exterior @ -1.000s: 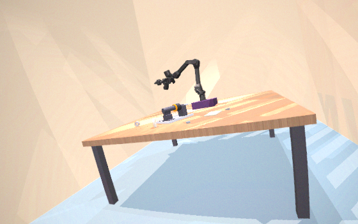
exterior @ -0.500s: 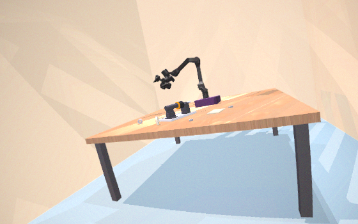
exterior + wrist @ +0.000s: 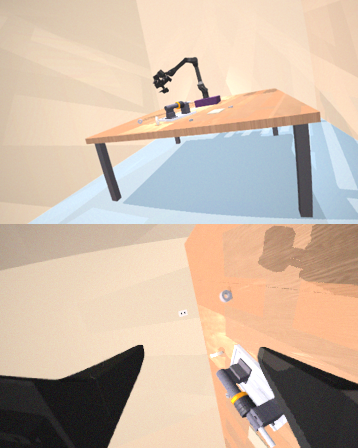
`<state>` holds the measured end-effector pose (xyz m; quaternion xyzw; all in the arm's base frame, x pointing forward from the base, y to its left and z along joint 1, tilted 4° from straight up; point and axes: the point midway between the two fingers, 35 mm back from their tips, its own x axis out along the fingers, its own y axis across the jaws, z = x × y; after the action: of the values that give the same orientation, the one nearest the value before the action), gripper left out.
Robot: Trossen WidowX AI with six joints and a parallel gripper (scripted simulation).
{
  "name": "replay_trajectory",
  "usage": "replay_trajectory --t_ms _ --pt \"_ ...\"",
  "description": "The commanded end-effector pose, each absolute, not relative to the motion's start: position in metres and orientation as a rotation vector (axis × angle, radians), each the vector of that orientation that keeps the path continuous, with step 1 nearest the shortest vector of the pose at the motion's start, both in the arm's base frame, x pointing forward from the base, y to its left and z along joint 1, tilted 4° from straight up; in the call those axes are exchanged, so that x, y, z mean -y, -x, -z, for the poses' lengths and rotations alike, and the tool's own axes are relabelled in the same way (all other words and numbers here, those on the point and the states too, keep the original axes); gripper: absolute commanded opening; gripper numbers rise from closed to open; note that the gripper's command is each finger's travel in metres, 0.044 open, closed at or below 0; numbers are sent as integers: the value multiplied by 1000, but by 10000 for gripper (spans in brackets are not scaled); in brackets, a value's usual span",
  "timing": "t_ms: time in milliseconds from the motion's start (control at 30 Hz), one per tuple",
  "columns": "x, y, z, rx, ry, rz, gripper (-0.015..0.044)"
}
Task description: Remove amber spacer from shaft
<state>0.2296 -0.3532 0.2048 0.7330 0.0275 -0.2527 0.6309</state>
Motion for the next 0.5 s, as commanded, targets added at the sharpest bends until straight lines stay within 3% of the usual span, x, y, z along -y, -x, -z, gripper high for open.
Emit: replay_trajectory --t_ms 0,467 --pt "323 -290 -182 -407 -1114 487 440" --pt "269 -343 -146 -779 -385 194 440"
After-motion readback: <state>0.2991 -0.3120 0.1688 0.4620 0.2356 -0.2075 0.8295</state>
